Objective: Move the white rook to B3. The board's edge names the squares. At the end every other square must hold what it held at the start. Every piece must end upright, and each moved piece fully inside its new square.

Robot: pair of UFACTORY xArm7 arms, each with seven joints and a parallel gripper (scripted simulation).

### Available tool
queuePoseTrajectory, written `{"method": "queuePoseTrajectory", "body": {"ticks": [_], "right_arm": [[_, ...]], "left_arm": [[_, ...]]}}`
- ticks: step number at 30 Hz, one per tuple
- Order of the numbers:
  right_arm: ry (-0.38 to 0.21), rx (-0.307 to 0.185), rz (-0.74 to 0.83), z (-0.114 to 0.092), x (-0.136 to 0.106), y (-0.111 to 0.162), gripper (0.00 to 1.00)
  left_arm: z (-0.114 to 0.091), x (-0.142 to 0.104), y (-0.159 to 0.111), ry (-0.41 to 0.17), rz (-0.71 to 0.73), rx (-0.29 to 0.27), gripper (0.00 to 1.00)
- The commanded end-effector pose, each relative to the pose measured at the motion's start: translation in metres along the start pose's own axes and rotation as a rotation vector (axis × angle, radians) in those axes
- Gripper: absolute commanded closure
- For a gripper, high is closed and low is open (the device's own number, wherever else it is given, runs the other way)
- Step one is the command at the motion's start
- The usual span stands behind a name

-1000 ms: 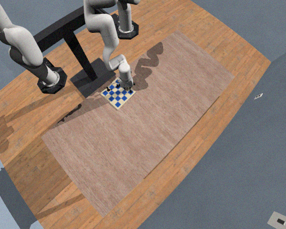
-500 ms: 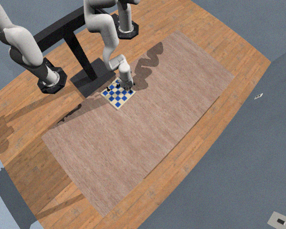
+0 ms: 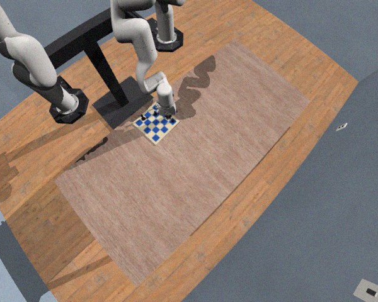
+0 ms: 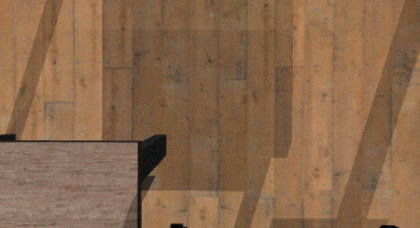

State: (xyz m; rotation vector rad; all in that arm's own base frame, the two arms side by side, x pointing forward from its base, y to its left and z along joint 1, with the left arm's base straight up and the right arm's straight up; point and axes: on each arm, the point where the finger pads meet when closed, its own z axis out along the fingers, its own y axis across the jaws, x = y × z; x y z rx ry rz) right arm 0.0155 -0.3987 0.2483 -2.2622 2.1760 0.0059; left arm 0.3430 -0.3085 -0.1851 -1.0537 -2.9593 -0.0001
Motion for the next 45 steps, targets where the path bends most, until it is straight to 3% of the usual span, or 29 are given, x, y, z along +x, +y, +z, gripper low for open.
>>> {"method": "queuePoseTrajectory", "body": {"ticks": [1, 32, 39, 45], "right_arm": [[0.005, 0.001, 0.000, -0.002, 0.001, 0.000, 0.00], [0.005, 0.001, 0.000, -0.002, 0.001, 0.000, 0.00], [0.005, 0.001, 0.000, -0.002, 0.001, 0.000, 0.00], [0.005, 0.001, 0.000, -0.002, 0.001, 0.000, 0.00]], "left_arm": [[-0.001, -0.002, 0.000, -0.004, 0.000, 0.000, 1.00], [-0.003, -0.002, 0.000, -0.004, 0.000, 0.000, 1.00], [-0.022, -0.002, 0.000, -0.004, 0.000, 0.000, 1.00], [-0.066, -0.002, 0.000, -0.004, 0.000, 0.000, 1.00]]}}
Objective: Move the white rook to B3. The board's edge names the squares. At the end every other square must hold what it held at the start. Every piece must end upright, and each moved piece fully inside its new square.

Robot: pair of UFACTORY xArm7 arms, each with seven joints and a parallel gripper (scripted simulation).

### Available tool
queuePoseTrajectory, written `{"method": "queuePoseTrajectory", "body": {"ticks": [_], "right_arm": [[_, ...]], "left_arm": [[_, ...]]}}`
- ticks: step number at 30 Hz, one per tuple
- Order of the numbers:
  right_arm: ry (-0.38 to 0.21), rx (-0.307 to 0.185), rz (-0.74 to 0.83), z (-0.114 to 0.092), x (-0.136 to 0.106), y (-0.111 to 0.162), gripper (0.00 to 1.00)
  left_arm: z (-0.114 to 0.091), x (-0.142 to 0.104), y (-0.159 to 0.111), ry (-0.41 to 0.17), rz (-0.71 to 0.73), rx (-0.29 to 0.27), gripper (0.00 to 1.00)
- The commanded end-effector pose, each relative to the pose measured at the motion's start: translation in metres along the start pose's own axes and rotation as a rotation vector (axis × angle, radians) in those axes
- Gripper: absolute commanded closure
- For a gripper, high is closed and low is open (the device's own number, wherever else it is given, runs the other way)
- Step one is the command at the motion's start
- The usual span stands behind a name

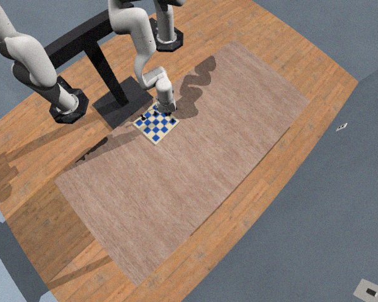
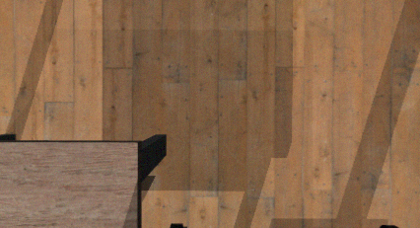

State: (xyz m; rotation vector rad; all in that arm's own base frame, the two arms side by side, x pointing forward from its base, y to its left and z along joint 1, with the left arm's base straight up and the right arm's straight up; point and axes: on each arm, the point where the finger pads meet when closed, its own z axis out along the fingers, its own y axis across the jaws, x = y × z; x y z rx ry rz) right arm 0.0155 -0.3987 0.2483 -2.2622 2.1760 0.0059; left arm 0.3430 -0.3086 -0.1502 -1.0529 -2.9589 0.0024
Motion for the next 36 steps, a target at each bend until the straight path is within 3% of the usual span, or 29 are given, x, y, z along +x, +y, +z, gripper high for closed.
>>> {"method": "queuePoseTrajectory", "body": {"ticks": [1, 7, 19, 26, 36], "right_arm": [[0.005, 0.001, 0.000, -0.002, 0.001, 0.000, 0.00], [0.005, 0.001, 0.000, -0.002, 0.001, 0.000, 0.00], [0.005, 0.001, 0.000, -0.002, 0.001, 0.000, 0.00], [0.005, 0.001, 0.000, -0.002, 0.001, 0.000, 0.00], [0.005, 0.001, 0.000, -0.002, 0.001, 0.000, 0.00]], "left_arm": [[-0.038, -0.002, 0.000, -0.004, 0.000, -0.001, 1.00], [-0.065, -0.002, 0.000, -0.004, 0.000, -0.001, 1.00], [-0.067, -0.003, -0.001, -0.005, 0.001, -0.001, 1.00], [-0.067, -0.047, -0.046, -0.005, 0.028, 0.001, 1.00], [-0.068, -0.056, -0.058, -0.005, 0.035, -0.001, 1.00]]}}
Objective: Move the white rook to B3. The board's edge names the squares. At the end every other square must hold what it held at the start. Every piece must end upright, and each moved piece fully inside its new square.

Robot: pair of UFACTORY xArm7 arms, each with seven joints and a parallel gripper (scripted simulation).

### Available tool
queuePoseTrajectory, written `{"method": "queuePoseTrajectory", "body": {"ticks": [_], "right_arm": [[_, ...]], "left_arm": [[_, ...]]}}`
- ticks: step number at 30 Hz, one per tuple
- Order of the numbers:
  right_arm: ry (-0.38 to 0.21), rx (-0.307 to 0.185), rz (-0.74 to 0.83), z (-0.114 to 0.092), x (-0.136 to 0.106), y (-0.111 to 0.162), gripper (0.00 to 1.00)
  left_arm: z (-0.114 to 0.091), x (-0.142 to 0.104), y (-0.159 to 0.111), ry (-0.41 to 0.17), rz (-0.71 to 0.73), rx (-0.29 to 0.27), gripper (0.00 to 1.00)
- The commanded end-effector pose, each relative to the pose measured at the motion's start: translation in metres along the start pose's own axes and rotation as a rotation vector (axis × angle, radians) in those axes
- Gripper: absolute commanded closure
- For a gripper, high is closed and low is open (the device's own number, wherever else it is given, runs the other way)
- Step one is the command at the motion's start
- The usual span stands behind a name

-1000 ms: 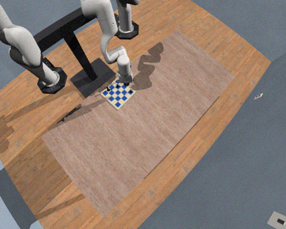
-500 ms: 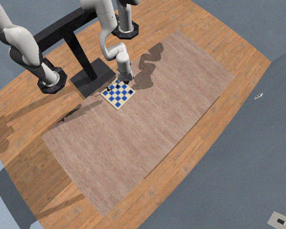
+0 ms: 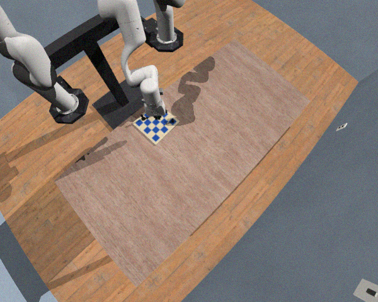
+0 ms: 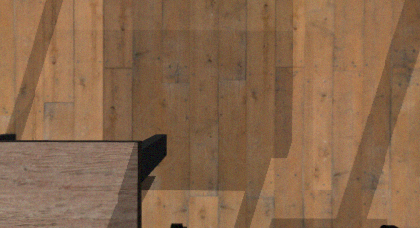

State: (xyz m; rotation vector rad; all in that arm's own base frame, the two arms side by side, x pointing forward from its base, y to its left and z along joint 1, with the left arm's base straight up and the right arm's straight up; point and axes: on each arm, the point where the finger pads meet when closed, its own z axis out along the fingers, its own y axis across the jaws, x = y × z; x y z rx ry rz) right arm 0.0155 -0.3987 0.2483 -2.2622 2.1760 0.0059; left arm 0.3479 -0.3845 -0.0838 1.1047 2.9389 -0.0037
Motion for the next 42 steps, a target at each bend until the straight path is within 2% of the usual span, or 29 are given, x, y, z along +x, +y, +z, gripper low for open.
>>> {"method": "queuePoseTrajectory", "body": {"ticks": [1, 9, 14, 34, 42], "right_arm": [[0.005, 0.001, 0.000, -0.002, 0.001, 0.000, 0.00], [0.005, 0.001, 0.000, -0.002, 0.001, 0.000, 0.00], [0.005, 0.001, 0.000, -0.002, 0.001, 0.000, 0.00], [0.005, 0.001, 0.000, -0.002, 0.001, 0.000, 0.00], [0.005, 0.001, 0.000, -0.002, 0.001, 0.000, 0.00]], "left_arm": [[-0.001, -0.005, -0.002, -0.002, -0.001, -0.001, 1.00], [-0.001, -0.005, -0.002, -0.002, -0.001, -0.001, 1.00], [0.006, -0.005, -0.002, -0.002, -0.001, -0.001, 1.00], [0.083, -0.005, -0.002, -0.002, 0.000, -0.001, 1.00], [0.094, -0.005, -0.002, -0.002, 0.000, -0.001, 1.00]]}}
